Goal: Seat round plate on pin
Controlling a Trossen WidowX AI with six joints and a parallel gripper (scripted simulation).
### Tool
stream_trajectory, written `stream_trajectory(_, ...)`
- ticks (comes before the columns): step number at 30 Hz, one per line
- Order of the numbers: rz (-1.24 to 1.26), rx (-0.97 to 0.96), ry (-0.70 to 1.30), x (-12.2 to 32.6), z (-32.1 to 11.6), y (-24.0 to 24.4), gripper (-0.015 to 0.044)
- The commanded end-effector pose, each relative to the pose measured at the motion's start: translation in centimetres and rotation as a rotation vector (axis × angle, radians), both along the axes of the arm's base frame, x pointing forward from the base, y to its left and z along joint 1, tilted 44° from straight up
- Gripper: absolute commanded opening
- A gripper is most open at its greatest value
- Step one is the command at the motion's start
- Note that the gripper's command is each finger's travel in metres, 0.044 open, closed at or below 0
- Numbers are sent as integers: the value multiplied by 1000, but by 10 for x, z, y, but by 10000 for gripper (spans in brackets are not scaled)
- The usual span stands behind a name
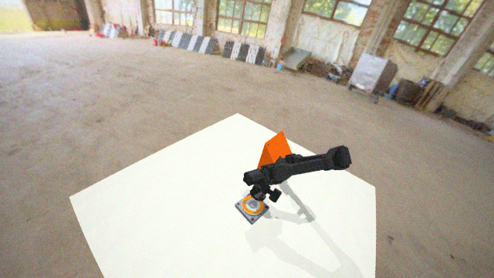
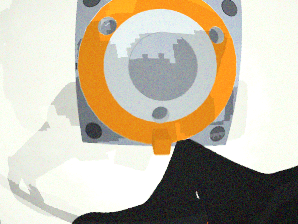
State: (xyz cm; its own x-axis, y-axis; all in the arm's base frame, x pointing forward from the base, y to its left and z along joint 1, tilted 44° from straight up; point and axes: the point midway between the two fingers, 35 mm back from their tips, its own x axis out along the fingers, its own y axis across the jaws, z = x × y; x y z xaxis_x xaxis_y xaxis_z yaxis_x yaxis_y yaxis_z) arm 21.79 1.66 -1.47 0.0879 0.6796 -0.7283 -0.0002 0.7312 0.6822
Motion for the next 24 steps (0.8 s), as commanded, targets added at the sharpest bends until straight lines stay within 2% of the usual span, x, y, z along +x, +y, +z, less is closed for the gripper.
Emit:
stream_trajectory(1, -2, 8, 6, -3, 3, 6, 0)
stream_trajectory(24, -2, 10, 5, 5, 20, 26, 0)
